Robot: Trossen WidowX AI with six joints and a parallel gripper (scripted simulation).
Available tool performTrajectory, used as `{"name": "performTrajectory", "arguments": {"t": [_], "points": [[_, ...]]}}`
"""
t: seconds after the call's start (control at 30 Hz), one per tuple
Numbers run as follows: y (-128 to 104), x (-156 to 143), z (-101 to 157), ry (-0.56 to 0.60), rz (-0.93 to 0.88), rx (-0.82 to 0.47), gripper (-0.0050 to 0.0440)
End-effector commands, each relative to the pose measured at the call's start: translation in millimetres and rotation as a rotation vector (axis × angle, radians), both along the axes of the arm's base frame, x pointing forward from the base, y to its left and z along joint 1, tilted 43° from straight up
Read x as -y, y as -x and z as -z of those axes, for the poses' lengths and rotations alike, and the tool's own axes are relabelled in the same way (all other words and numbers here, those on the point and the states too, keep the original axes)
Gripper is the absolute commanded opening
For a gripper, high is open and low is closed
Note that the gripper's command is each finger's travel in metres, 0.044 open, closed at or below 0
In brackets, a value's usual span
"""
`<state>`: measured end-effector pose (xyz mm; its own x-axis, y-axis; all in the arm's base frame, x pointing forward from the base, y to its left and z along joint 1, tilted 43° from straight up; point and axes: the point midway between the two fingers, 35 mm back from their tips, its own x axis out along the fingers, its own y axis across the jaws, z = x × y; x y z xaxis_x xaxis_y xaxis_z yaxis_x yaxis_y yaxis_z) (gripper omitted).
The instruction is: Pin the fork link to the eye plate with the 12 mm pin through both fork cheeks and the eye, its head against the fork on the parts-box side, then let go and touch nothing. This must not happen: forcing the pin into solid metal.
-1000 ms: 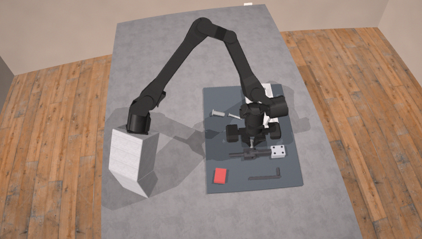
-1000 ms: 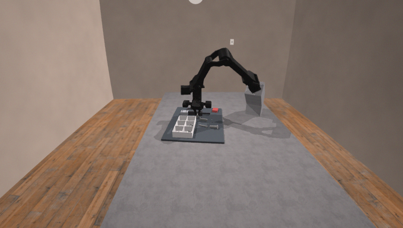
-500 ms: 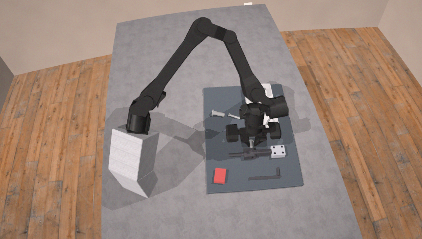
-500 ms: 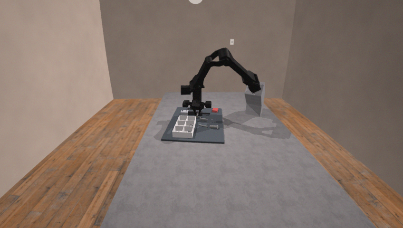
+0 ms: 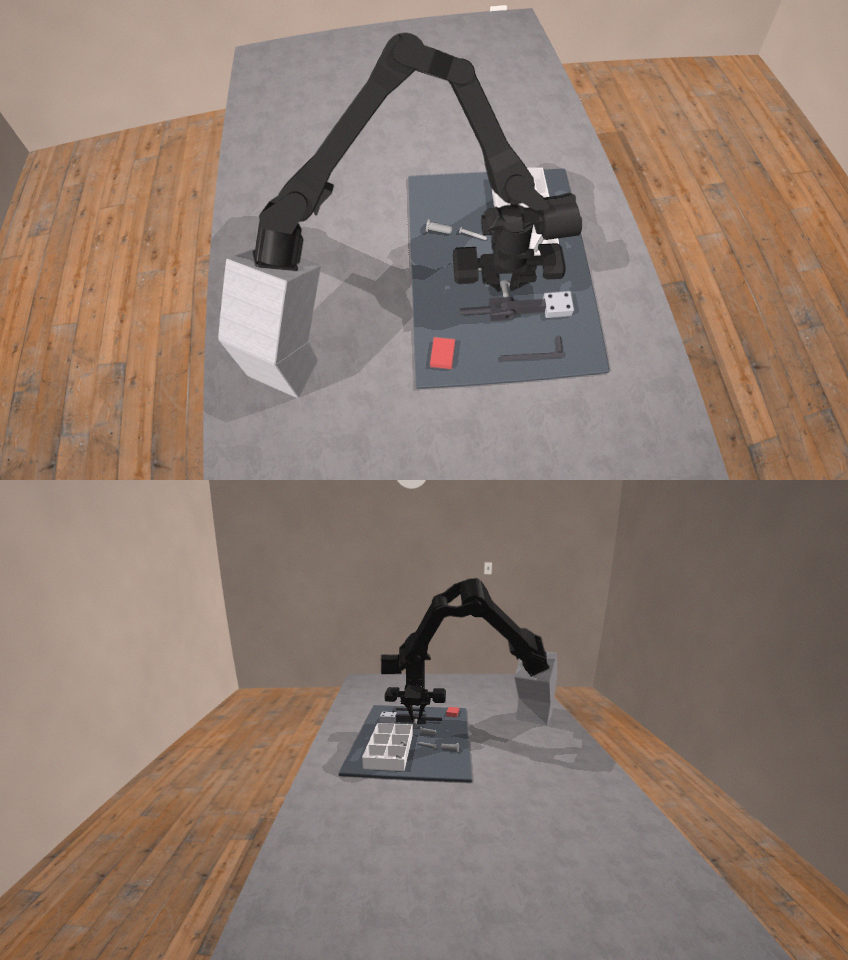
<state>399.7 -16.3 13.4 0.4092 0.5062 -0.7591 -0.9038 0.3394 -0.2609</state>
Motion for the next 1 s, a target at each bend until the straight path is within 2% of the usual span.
{"name": "performTrajectory", "arguments": {"t": [0.0,0.17,0.3,0.57,0.97], "points": [[3,5,-12,-0.025,-0.010,0.026,0.0095],[3,5,-12,-0.025,-0.010,0.026,0.0095],[3,6,-8,-0.023,-0.001,0.015,0.0000],[3,6,-8,-0.024,-0.005,0.020,0.0000],[0,-19,-31,-0.025,-0.010,0.026,0.0000]]}}
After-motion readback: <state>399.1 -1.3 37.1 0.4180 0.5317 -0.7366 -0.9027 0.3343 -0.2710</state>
